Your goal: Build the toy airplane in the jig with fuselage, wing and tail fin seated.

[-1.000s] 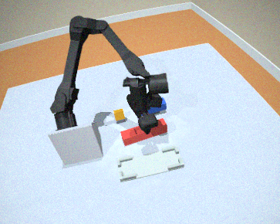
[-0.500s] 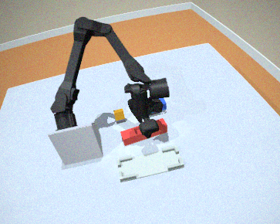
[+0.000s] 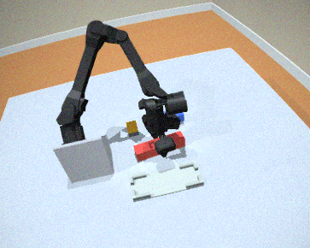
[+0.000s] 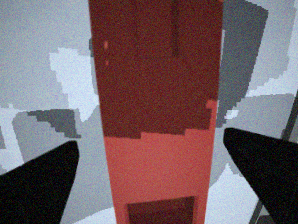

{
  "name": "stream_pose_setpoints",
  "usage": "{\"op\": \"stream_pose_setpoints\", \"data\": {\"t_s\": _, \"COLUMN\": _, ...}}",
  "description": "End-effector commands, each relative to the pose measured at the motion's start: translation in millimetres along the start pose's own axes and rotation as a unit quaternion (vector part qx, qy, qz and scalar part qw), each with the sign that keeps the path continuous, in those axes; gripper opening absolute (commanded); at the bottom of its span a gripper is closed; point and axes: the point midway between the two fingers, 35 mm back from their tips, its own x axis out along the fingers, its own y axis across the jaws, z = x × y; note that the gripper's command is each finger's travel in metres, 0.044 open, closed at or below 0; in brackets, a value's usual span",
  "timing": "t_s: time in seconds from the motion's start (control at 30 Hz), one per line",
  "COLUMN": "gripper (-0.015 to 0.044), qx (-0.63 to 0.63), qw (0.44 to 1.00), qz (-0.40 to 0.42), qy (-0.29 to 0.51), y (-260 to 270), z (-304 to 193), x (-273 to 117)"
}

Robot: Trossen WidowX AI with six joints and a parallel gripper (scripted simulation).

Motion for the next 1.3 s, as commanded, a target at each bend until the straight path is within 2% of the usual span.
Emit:
{"op": "stream_pose_setpoints", "data": {"t_s": 0.0, "gripper": 0.0387, "qx": 0.003, "qw": 1.000, "qz": 0.003, "qy": 0.001, "y": 0.7, "z": -1.3, "x": 2.3}}
{"op": "stream_pose_setpoints", "data": {"t_s": 0.23, "gripper": 0.0204, "qx": 0.003, "qw": 1.000, "qz": 0.003, "qy": 0.001, "y": 0.7, "z": -1.3, "x": 2.3}}
{"op": "stream_pose_setpoints", "data": {"t_s": 0.47, "gripper": 0.0157, "qx": 0.003, "qw": 1.000, "qz": 0.003, "qy": 0.001, "y": 0.7, "z": -1.3, "x": 2.3}}
{"op": "stream_pose_setpoints", "data": {"t_s": 0.67, "gripper": 0.0000, "qx": 0.003, "qw": 1.000, "qz": 0.001, "qy": 0.001, "y": -0.8, "z": 1.0, "x": -7.3}}
{"op": "stream_pose_setpoints", "data": {"t_s": 1.27, "gripper": 0.0000, "qx": -0.005, "qw": 1.000, "qz": -0.005, "qy": -0.005, "y": -5.7, "z": 7.8, "x": -59.7}}
